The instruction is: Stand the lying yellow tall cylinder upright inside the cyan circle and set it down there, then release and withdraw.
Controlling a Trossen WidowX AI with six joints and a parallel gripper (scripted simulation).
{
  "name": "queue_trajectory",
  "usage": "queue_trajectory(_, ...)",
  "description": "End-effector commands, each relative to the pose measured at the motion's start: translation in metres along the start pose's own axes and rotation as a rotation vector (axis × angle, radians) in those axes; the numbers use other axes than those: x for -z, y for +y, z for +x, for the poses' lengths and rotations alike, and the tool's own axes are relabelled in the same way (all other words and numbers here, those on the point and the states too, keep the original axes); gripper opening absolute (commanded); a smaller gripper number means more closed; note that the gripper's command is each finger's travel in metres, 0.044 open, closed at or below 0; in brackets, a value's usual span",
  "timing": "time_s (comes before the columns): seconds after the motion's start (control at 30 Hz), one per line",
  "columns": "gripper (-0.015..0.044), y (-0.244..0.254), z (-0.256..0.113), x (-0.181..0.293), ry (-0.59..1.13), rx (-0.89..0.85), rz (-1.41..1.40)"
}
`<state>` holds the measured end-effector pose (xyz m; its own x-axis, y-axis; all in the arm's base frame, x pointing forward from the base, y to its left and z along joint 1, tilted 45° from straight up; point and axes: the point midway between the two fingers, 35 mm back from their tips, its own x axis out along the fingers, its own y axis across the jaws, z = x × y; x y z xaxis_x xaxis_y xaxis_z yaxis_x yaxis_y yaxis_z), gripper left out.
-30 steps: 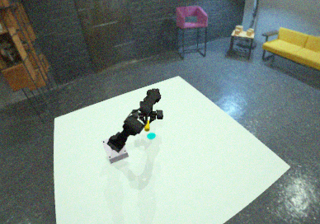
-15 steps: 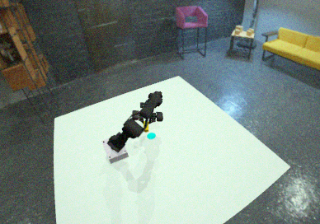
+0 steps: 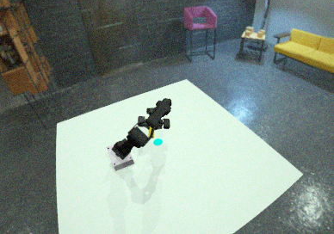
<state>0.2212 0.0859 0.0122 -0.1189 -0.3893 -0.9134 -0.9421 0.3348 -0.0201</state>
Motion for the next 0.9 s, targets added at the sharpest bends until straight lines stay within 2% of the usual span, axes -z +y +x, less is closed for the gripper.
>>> queue_trajectory(0.0, 0.0105, 0.0011, 0.0008, 0.0006, -0.025, -0.015, -0.003)
queue_trajectory(0.87, 0.0105, 0.0034, 0.0059, 0.0023, -0.2, -0.092, -0.019)
